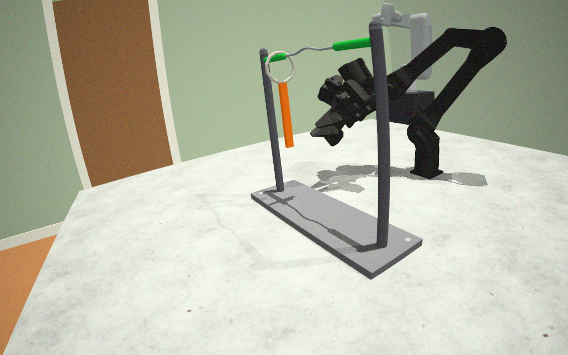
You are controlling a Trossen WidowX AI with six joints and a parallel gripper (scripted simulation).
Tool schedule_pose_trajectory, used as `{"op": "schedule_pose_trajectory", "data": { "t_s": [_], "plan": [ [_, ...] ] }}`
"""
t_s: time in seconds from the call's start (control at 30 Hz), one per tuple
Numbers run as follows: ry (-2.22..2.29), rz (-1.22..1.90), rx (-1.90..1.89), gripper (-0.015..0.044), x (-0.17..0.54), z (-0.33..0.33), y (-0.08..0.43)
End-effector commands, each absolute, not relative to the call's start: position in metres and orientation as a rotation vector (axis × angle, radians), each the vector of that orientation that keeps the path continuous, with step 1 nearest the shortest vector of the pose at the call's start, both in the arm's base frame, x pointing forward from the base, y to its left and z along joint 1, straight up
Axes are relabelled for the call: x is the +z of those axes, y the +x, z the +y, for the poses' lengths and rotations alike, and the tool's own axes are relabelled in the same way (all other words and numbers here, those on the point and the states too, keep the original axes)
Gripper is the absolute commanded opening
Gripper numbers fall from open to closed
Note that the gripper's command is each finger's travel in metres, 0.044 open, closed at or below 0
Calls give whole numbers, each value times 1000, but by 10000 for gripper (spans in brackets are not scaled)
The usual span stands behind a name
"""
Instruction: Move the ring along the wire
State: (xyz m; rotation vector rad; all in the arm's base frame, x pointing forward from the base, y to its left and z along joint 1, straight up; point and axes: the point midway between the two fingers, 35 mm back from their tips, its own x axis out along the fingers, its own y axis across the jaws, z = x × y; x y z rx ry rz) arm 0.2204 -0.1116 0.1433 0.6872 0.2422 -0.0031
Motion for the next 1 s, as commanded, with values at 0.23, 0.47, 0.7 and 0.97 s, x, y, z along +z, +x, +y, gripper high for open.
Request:
{"op": "schedule_pose_trajectory", "data": {
  "t_s": [0.23,0.47,0.7,0.97],
  "plan": [
    [353,197,14,160,109,-88,210],
    [310,197,16,160,113,-88,215],
    [109,184,25,160,135,-88,241],
    [-12,163,29,160,151,-85,259]
  ]
}}
